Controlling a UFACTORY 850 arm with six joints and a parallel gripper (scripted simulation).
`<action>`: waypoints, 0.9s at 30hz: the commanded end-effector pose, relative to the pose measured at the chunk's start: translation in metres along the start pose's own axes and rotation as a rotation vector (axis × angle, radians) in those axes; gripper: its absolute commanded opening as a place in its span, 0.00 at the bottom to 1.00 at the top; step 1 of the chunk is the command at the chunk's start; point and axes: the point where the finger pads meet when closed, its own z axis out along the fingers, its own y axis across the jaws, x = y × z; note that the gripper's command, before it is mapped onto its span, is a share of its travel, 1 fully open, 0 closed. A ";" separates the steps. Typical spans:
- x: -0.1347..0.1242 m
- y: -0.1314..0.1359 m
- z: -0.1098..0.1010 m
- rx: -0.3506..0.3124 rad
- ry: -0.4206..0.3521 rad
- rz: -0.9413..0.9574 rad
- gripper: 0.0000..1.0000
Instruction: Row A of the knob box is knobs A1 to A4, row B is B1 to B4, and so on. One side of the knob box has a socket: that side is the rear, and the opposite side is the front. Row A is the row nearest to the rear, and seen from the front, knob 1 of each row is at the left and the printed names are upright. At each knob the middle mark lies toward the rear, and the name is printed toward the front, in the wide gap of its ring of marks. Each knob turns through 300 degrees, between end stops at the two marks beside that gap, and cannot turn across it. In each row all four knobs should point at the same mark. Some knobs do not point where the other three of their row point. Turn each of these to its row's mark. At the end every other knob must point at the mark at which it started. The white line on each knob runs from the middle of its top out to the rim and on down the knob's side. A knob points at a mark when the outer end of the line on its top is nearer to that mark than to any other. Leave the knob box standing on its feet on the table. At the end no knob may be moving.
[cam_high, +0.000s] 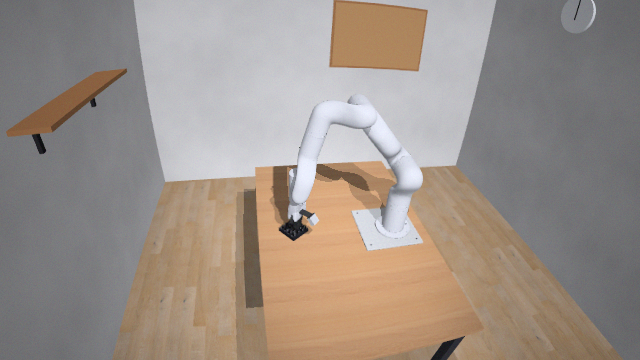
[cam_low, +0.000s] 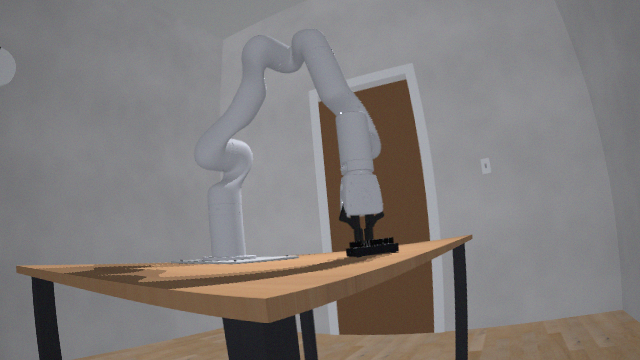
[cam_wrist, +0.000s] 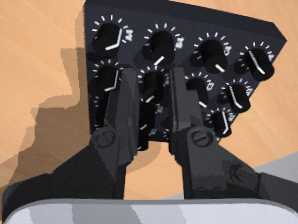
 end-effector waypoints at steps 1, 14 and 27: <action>-0.001 0.001 -0.001 -0.001 -0.001 0.000 0.19; -0.001 0.001 -0.001 -0.001 -0.001 0.000 0.19; -0.001 0.001 -0.024 -0.001 -0.001 0.000 0.19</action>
